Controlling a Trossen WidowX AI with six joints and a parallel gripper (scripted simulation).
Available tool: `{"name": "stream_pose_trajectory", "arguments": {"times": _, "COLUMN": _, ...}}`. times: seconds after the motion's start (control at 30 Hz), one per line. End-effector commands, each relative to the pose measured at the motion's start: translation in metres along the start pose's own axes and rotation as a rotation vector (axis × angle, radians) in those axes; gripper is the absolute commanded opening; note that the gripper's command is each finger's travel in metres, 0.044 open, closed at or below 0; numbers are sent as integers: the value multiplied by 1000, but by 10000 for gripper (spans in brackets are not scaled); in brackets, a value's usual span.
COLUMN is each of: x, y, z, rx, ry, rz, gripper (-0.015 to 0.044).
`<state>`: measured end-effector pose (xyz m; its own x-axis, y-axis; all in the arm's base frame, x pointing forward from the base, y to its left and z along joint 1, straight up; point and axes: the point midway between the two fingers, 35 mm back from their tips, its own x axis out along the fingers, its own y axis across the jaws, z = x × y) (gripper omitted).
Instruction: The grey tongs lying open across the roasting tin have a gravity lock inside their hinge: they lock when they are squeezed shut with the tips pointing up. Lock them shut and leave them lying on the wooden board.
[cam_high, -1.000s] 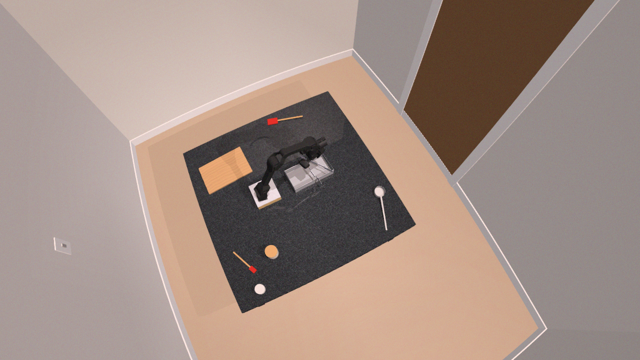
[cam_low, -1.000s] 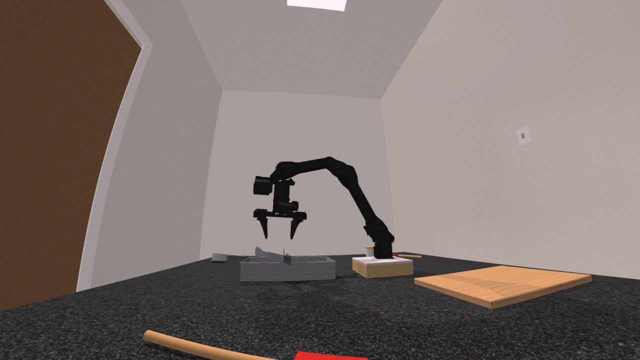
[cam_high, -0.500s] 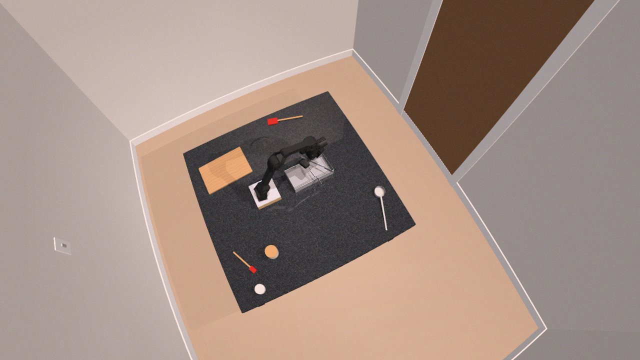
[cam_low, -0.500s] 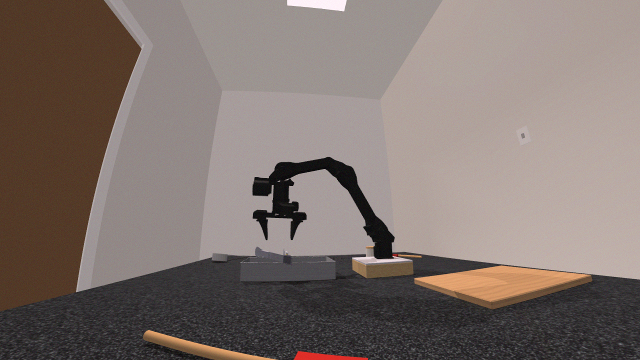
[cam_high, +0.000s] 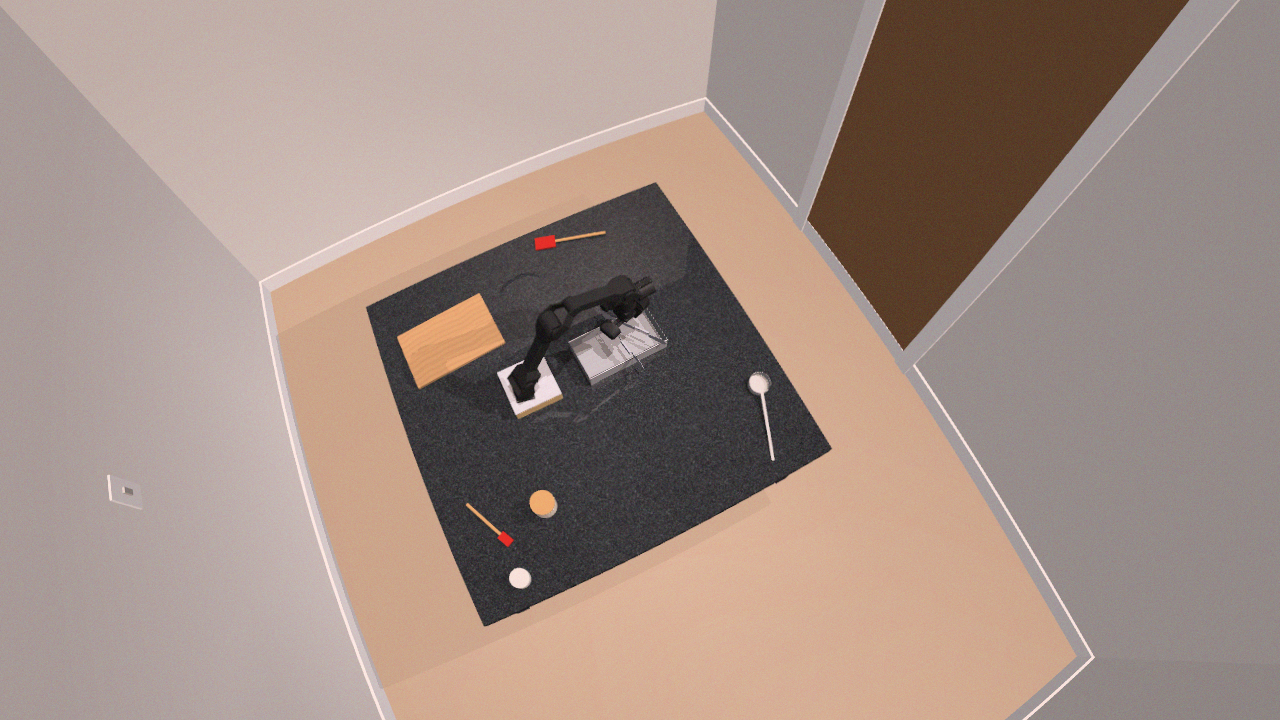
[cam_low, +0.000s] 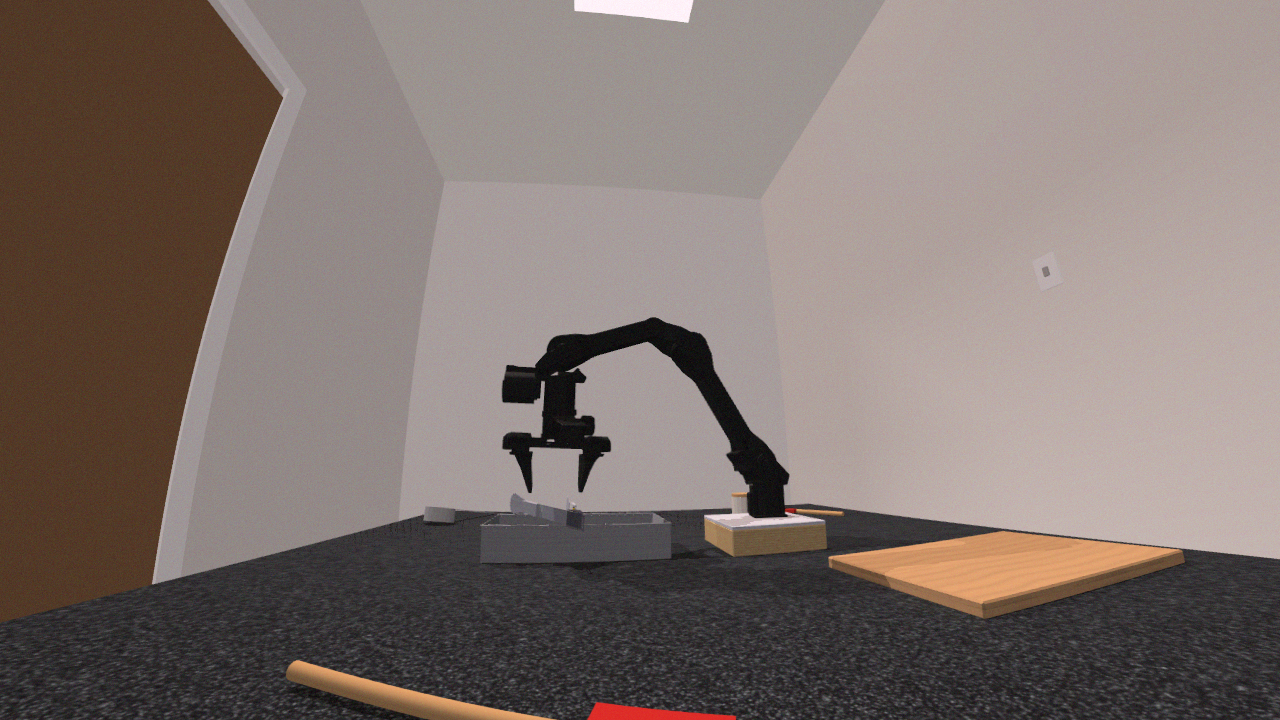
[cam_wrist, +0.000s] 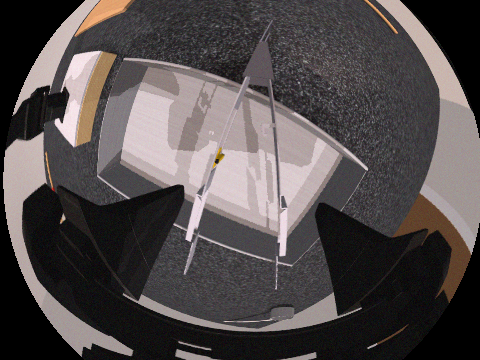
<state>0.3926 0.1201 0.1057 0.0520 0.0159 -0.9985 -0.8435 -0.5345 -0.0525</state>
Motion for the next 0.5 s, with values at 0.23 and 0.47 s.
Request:
{"name": "stream_pose_trajectory", "arguments": {"times": 0.23, "x": 21, "y": 1, "z": 0, "rx": 0, "ry": -6, "rz": 10, "gripper": 440}}
{"name": "stream_pose_trajectory", "arguments": {"times": 0.47, "x": 32, "y": 2, "z": 0, "rx": 0, "ry": -6, "rz": 10, "gripper": 440}}
